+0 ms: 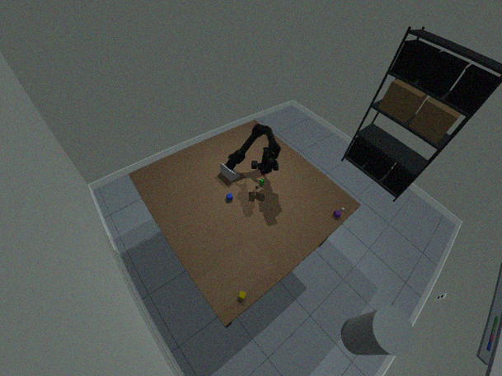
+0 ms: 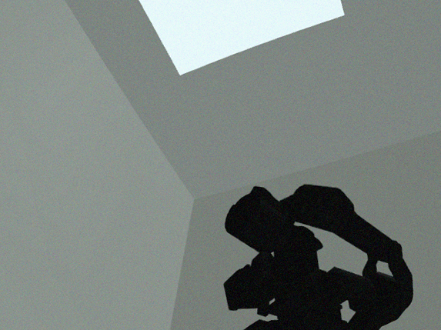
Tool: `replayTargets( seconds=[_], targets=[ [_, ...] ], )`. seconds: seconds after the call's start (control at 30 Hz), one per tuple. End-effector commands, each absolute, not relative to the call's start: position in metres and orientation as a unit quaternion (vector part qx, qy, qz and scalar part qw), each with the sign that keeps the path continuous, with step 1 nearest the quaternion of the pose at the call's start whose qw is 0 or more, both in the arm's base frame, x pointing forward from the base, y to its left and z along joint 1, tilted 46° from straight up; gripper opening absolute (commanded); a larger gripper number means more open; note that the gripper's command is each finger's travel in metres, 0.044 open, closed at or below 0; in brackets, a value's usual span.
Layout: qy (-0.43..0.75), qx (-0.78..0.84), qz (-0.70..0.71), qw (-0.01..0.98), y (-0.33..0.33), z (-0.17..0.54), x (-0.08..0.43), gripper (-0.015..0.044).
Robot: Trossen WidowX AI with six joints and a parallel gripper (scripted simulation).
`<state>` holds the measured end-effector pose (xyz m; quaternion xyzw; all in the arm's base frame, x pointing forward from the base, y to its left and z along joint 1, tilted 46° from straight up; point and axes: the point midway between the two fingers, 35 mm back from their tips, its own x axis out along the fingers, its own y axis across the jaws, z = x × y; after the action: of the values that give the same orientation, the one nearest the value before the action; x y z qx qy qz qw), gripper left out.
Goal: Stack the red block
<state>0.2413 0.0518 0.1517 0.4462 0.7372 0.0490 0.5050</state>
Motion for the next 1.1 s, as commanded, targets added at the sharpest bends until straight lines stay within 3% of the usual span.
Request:
replayTargets(
  seconds=[0.0, 1.07],
  targets=[
    [0.738, 0.448, 0.049, 0.501, 0.064, 0.141, 0.238, 0.0],
    [0.738, 0.449, 0.051, 0.501, 0.099, 0.108, 0.235, 0.0]
  ],
)
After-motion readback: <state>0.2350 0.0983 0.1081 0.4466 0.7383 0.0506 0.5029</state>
